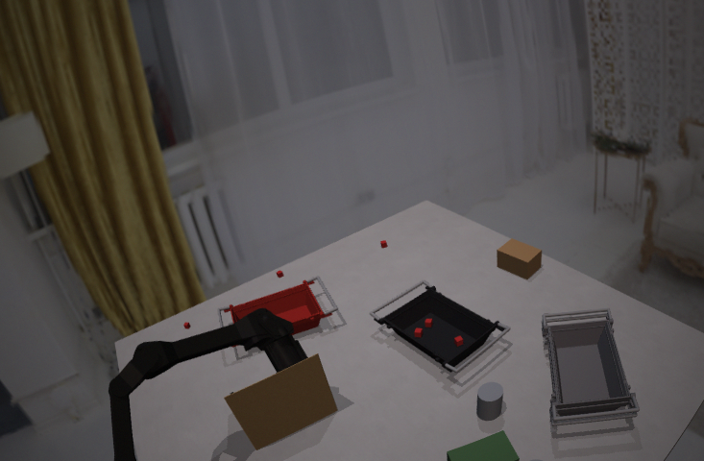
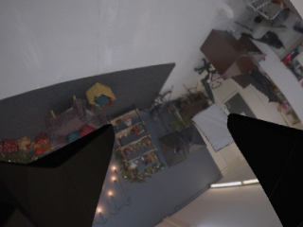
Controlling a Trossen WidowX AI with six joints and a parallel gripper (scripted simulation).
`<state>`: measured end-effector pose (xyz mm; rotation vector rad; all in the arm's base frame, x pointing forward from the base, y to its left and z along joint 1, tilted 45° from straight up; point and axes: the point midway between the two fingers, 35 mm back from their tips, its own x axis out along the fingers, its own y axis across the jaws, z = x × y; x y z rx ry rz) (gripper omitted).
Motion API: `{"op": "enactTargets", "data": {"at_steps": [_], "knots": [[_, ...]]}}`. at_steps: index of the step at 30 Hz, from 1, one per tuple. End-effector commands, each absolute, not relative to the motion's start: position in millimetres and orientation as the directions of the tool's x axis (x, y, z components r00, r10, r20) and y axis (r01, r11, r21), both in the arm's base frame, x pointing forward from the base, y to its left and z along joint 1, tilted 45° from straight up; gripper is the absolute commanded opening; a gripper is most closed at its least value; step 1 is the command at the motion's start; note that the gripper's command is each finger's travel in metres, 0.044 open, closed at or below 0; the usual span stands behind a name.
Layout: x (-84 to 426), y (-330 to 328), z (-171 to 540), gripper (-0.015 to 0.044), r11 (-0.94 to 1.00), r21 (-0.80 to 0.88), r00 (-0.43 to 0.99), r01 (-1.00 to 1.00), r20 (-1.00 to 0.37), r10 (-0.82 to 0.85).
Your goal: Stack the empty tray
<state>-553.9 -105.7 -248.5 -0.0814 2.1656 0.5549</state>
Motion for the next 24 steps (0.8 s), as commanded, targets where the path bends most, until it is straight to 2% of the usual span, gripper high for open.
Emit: {"op": "enactTargets", "data": {"at_steps": [1,7,12,22,23,24], "knots": [[-553.9,-105.7,-248.5,0.0374,0.898,0.36,-0.616,-0.252,-0.776,0.138],[-554.6,-107.7,-246.7,0.0216,0.898,0.36,-0.616,-0.252,-0.776,0.138],[-564.4,-146.6,-210.4,0.0085,0.9,0.356,-0.614,-0.252,-0.778,0.135],[-562.3,-231.6,-121.8,0.0082,0.901,0.352,-0.615,-0.253,-0.777,0.131],[-561.9,-233.2,-119.9,0.0082,0.901,0.352,-0.616,-0.253,-0.777,0.131],[-563.7,-214.1,-147.5,0.0082,0.894,0.356,-0.613,-0.272,-0.78,0.124]]}}
